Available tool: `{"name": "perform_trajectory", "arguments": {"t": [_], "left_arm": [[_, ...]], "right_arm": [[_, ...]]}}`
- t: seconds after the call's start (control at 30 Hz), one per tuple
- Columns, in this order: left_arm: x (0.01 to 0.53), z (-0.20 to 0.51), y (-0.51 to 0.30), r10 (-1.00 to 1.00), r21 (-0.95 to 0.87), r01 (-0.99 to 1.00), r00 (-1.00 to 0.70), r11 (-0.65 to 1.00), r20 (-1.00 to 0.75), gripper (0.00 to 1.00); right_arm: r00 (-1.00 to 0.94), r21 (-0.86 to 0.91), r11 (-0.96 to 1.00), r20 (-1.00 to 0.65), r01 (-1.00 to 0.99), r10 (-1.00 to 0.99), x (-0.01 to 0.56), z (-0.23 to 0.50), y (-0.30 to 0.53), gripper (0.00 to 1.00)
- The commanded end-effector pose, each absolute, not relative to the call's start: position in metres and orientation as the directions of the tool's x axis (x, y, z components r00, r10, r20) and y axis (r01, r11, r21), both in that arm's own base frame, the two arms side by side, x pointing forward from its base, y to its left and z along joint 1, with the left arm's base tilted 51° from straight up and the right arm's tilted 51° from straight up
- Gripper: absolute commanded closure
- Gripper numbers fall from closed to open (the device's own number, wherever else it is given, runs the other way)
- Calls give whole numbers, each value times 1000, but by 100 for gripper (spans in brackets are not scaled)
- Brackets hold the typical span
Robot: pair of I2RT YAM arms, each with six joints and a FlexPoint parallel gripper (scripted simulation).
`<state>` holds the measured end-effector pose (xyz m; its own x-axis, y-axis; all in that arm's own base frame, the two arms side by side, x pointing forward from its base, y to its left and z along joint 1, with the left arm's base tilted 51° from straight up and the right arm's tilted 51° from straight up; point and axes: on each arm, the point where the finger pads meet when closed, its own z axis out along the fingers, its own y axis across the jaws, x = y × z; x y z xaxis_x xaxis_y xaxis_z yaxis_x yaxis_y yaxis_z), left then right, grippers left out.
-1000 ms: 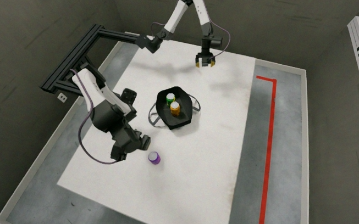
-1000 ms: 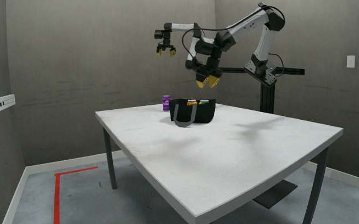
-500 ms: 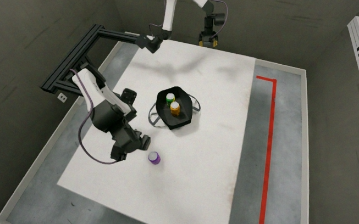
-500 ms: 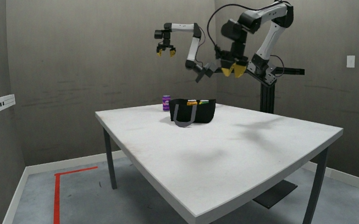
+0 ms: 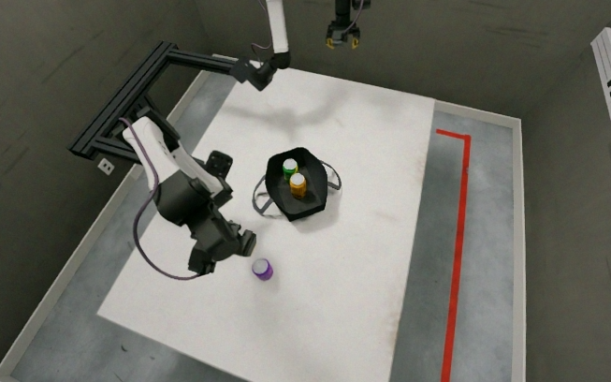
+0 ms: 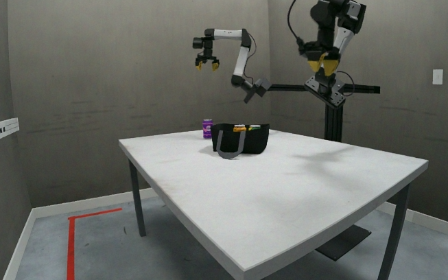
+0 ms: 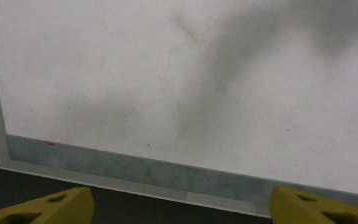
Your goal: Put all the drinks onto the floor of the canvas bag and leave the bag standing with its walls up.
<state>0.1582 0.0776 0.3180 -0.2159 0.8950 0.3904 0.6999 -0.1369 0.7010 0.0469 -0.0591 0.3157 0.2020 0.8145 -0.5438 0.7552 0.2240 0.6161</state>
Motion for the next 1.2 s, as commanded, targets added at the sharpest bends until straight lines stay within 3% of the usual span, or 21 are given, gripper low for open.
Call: {"name": "perform_trajectory", "arguments": {"t": [0.0, 0.3, 0.43, 0.6, 0.7, 0.87, 0.9, 1.17], "left_arm": [[147, 314, 75, 906, 649, 740, -136, -176, 401, 14], [101, 328, 74, 874, 679, 712, -200, -181, 443, 14], [57, 324, 58, 852, 638, 715, -115, -286, 511, 14], [82, 321, 66, 863, 628, 734, -117, -259, 492, 14], [42, 329, 59, 817, 670, 708, -241, -220, 523, 14], [43, 326, 60, 812, 653, 727, -240, -212, 532, 14], [37, 330, 59, 802, 668, 711, -259, -220, 539, 14], [33, 333, 57, 796, 681, 696, -270, -227, 541, 14]], "right_arm": [[200, 616, 227, -545, 754, 814, 46, 319, -58, 0], [200, 616, 227, -545, 754, 814, 46, 319, -58, 0], [200, 616, 227, -545, 754, 814, 46, 319, -58, 0], [200, 616, 227, -545, 754, 814, 46, 319, -58, 0], [200, 616, 227, -545, 754, 814, 46, 319, -58, 0], [200, 616, 227, -545, 754, 814, 46, 319, -58, 0], [200, 616, 227, -545, 754, 814, 46, 319, -58, 16], [200, 616, 227, -545, 754, 814, 46, 319, -58, 16]]}}
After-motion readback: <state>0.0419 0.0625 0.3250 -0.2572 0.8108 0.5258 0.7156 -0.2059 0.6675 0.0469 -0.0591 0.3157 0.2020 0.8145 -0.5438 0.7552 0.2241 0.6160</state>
